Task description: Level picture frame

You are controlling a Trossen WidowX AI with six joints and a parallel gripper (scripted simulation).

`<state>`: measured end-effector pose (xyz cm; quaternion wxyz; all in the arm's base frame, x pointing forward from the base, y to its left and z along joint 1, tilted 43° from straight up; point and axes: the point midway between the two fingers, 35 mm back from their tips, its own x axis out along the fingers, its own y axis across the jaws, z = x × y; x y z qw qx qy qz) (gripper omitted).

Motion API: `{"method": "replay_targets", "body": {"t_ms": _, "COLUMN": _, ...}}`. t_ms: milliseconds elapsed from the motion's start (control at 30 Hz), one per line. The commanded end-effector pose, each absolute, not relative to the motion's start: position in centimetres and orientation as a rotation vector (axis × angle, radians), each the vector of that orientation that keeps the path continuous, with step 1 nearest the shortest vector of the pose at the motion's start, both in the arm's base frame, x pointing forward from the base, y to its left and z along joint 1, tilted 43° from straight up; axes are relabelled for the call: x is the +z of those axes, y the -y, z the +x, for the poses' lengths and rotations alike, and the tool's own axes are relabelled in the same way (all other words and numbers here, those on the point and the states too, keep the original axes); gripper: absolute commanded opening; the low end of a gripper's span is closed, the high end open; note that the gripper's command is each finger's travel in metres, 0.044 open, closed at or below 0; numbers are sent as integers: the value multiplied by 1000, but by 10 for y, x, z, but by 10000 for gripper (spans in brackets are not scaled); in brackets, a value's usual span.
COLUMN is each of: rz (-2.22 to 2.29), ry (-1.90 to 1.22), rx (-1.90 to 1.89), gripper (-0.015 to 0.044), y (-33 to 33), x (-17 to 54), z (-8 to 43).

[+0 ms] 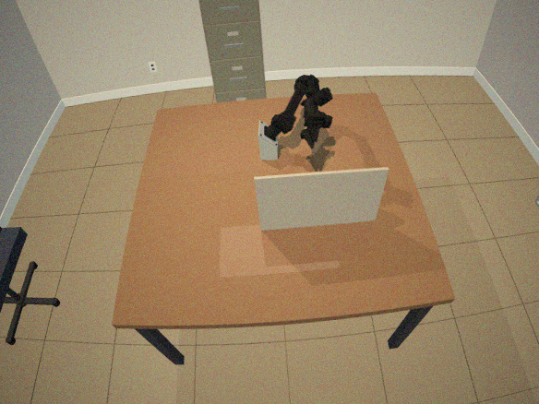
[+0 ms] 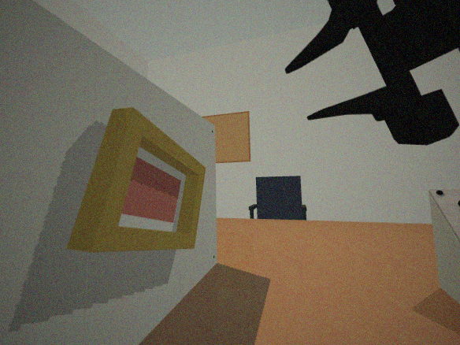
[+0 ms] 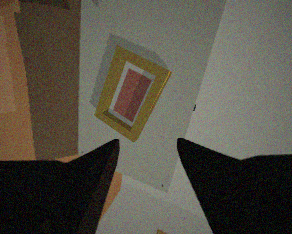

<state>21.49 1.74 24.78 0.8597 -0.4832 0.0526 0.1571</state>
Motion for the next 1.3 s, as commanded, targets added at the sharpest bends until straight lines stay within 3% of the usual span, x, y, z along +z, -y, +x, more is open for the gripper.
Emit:
{"method": "replay_targets", "body": {"t_ms": 0, "rz": -248, "ry": -185, "rx": 187, "gripper": 260, "y": -25, "x": 235, "z": 208}}
{"method": "replay_targets", "body": {"t_ms": 1267, "rz": 1853, "ry": -81, "rx": -15, "gripper": 260, "y": -30, "x": 230, "z": 189}}
